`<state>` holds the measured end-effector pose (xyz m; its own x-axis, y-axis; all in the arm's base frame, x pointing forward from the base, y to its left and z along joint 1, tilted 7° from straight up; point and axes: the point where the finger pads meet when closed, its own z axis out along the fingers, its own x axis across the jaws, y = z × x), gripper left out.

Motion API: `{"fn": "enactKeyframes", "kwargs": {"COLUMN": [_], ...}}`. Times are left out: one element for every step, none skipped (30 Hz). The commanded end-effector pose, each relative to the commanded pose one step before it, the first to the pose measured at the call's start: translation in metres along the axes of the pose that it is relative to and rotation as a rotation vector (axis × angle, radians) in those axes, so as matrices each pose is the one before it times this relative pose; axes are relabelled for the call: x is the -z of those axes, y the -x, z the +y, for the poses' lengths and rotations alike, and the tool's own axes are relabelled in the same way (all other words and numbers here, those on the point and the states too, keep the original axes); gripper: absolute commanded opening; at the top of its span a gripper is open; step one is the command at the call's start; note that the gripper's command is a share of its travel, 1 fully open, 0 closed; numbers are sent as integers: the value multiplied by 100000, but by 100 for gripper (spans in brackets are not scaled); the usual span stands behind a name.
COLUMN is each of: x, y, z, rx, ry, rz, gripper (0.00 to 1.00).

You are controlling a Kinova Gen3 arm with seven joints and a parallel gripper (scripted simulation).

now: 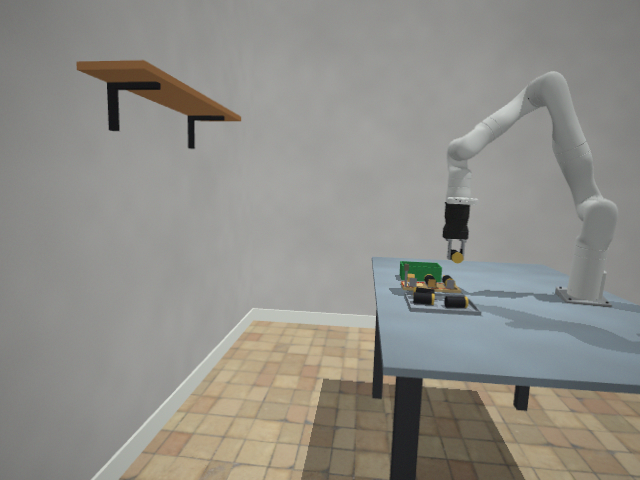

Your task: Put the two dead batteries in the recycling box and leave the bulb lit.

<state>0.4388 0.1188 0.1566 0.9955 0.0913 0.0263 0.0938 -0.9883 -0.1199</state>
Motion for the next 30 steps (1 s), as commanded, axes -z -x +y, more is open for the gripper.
{"fn": "enactKeyframes", "kwargs": {"x": [-961,-507,-560,-601,-628,-639,-633,-612,-575,-524,-461,-389,-310,0,0,-231,-154,-86,-35,-5,0,0,0,0,0,0,0,0,0,0], "y": [129,0,0,0,0,0,0,0,0,0,0,0,0,0,0,0,0,0,0,0,0,0,0,0,0,0,0,0,0,0], "z": [-25,0,0,0,0,0,0,0,0,0,0,0,0,0,0,0,0,0,0,0,0,0,0,0,0,0,0,0,0,0], "rx": [67,0,0,0,0,0,0,0,0,0,0,0,0,0,0,0,0,0,0,0,0,0,0,0,0,0,0,0,0,0], "ry": [-32,0,0,0,0,0,0,0,0,0,0,0,0,0,0,0,0,0,0,0,0,0,0,0,0,0,0,0,0,0], "rz": [-447,0,0,0,0,0,0,0,0,0,0,0,0,0,0,0,0,0,0,0,0,0,0,0,0,0,0,0,0,0], "gripper": [57,57,57,57,57,57,57,57,57,57,57,57,57,57,57,57,57,57,57,57,57,57,57,57,57,57,57,57,57,57]}}
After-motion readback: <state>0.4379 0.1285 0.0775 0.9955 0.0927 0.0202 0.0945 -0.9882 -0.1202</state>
